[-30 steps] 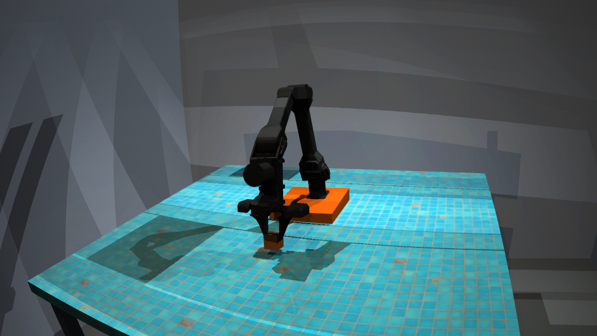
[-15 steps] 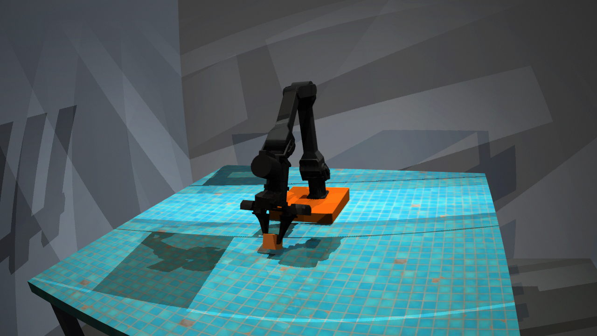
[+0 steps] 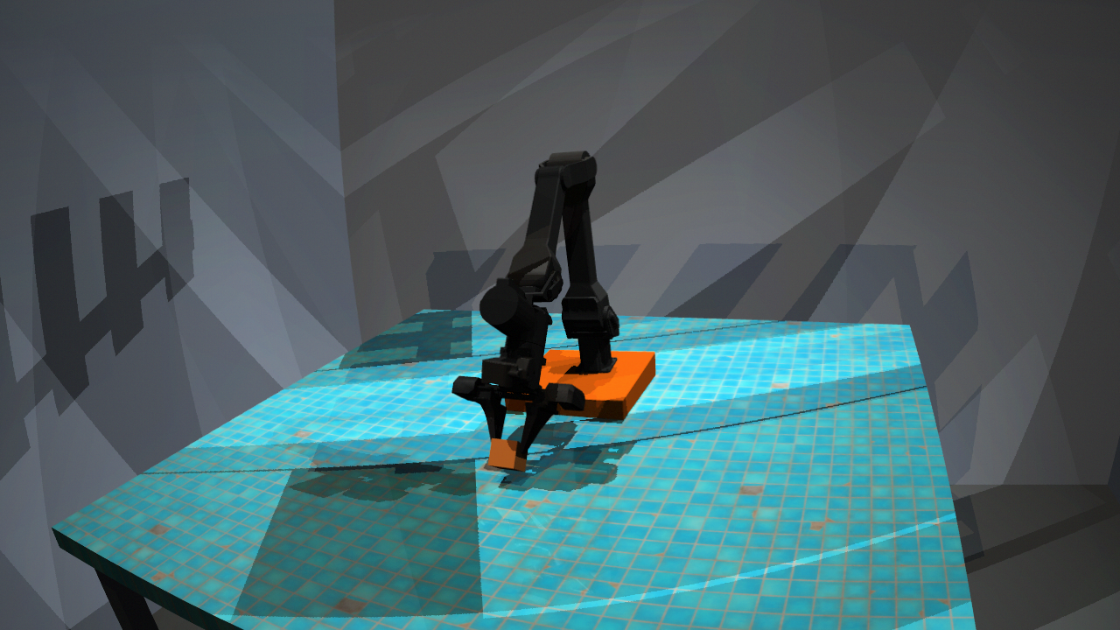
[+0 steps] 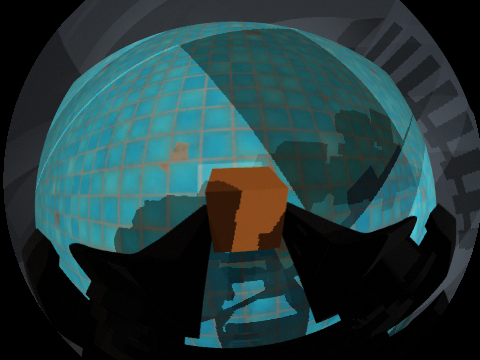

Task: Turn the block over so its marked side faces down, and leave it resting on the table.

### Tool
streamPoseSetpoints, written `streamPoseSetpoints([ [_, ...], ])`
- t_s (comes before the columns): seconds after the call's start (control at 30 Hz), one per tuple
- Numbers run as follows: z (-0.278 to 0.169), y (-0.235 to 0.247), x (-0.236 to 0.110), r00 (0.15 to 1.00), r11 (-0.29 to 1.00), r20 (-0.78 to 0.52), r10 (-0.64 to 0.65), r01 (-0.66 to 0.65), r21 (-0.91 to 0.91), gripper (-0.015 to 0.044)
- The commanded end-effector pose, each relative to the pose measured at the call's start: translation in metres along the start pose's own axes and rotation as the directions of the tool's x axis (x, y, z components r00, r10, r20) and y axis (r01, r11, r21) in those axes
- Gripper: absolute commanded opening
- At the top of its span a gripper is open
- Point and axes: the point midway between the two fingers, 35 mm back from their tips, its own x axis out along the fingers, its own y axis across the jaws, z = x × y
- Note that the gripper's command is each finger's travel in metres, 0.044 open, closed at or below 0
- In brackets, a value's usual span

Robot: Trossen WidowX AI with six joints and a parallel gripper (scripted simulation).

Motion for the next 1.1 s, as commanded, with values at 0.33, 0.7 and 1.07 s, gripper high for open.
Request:
streamPoseSetpoints([
  [0.33, -0.011, 0.001, 0.024, 0.983, 1.0, 0.182, 0.009, -0.01, 0.001, 0.0],
  [0.7, -0.019, 0.0, 0.023, 0.941, 1.0, 0.338, 0.006, -0.005, -0.005, 0.0],
  [1.07, -0.024, 0.0, 0.015, 0.898, 1.0, 0.44, 0.004, -0.001, -0.008, 0.0],
])
